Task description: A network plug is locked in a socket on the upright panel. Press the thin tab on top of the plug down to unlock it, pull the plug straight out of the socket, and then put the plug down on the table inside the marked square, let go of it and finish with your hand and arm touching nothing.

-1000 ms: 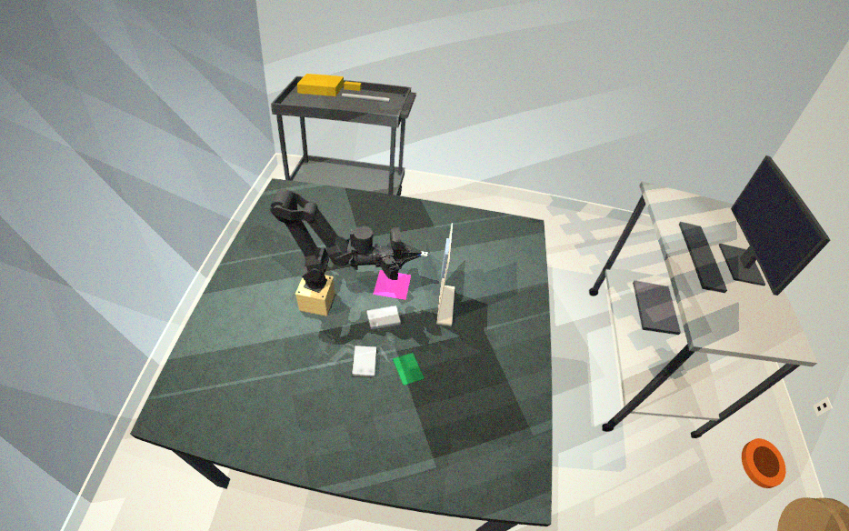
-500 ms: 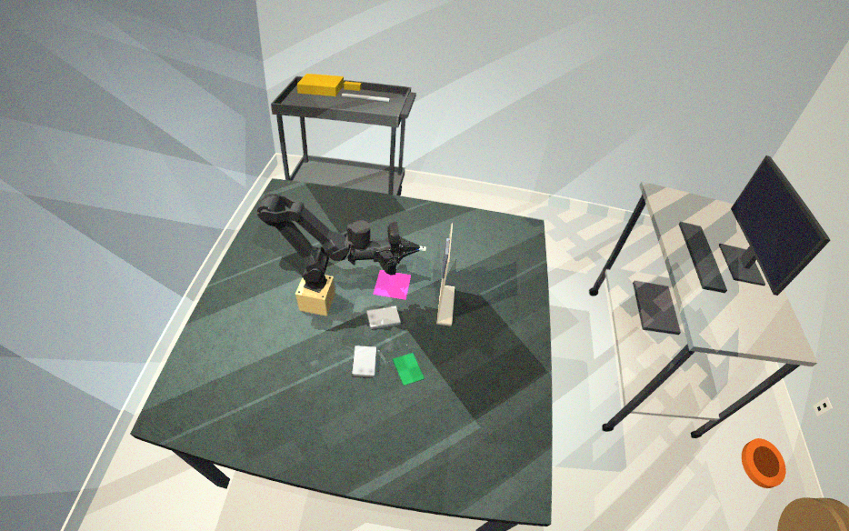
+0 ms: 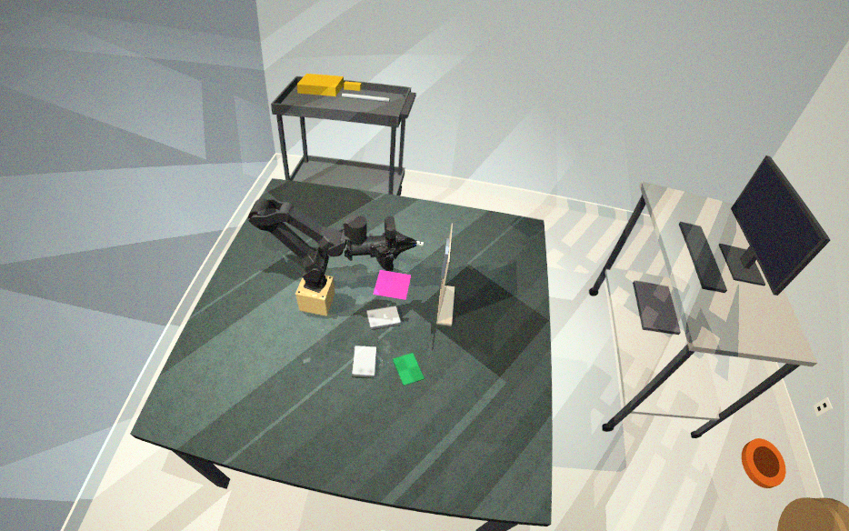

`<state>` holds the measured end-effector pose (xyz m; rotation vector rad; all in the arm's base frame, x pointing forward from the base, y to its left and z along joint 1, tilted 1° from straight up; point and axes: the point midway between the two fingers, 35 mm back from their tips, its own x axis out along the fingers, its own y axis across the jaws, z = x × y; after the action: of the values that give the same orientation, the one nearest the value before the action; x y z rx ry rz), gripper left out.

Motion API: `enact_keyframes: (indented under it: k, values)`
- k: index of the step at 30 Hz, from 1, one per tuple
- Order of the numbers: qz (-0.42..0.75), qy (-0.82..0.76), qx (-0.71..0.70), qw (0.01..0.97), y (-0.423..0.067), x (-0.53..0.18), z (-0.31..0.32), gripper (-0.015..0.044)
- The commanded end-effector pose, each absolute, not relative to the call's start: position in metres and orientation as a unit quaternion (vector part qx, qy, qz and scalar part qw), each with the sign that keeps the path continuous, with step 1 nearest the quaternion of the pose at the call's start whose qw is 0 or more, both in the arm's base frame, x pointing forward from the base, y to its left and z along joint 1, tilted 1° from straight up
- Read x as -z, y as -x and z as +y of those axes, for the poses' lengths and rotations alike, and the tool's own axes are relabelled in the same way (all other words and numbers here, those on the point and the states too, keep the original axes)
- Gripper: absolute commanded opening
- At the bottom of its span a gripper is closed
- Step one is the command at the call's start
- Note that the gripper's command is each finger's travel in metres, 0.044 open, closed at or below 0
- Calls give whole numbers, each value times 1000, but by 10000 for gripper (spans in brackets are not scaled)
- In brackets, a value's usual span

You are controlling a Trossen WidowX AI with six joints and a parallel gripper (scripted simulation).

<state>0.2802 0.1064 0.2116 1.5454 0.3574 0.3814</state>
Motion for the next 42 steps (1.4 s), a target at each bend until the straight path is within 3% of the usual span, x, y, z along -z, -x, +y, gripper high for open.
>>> enact_keyframes:
  k: [1,15,31,42]
  values:
    - [160,-691,-168,684,-279,-214,107,0]
    - [313,-653,-59,687,-274,-132,142,0]
    - [466,-542,64,696,-232,-44,164,0]
    - [502,-500,97,699,-216,-22,164,0]
